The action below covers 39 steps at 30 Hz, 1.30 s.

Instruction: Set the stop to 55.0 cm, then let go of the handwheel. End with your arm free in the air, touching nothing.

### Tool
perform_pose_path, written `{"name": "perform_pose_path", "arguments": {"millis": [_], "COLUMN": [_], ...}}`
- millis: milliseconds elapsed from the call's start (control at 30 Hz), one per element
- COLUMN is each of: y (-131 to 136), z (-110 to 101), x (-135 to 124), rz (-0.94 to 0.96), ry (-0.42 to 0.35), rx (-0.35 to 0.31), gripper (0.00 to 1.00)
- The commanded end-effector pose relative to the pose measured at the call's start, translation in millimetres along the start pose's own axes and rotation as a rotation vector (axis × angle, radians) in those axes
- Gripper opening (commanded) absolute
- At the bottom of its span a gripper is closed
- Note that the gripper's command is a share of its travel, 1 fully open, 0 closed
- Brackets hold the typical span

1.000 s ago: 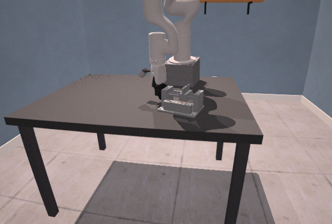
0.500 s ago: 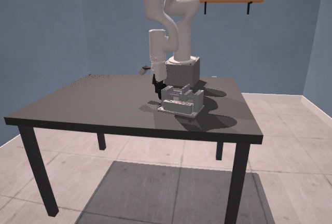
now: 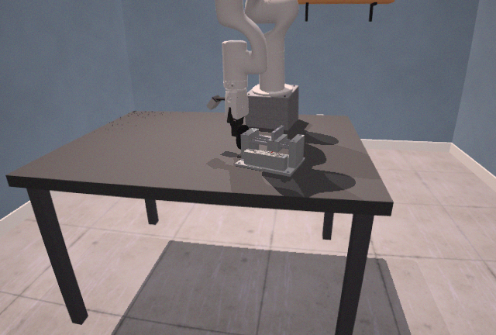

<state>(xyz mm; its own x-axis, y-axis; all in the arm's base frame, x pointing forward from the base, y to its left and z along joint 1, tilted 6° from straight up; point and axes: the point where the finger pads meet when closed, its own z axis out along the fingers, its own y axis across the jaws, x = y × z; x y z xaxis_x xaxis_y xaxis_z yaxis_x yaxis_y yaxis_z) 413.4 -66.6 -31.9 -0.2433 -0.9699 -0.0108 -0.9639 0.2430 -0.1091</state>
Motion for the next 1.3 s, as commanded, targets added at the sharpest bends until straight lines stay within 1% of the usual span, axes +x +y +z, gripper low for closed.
{"name": "perform_pose_path", "arguments": {"millis": [0,600,1267], "y": [-2.4,-7.5,-10.3], "z": [-4.6,-11.7,-14.3], "x": [-0.1,-0.1,-0.1], "rz": [0.0,0.0,0.0], "ry": [0.0,0.0,0.0], "rx": [0.001,0.001,0.001], "gripper": [0.06,0.06,0.06]}}
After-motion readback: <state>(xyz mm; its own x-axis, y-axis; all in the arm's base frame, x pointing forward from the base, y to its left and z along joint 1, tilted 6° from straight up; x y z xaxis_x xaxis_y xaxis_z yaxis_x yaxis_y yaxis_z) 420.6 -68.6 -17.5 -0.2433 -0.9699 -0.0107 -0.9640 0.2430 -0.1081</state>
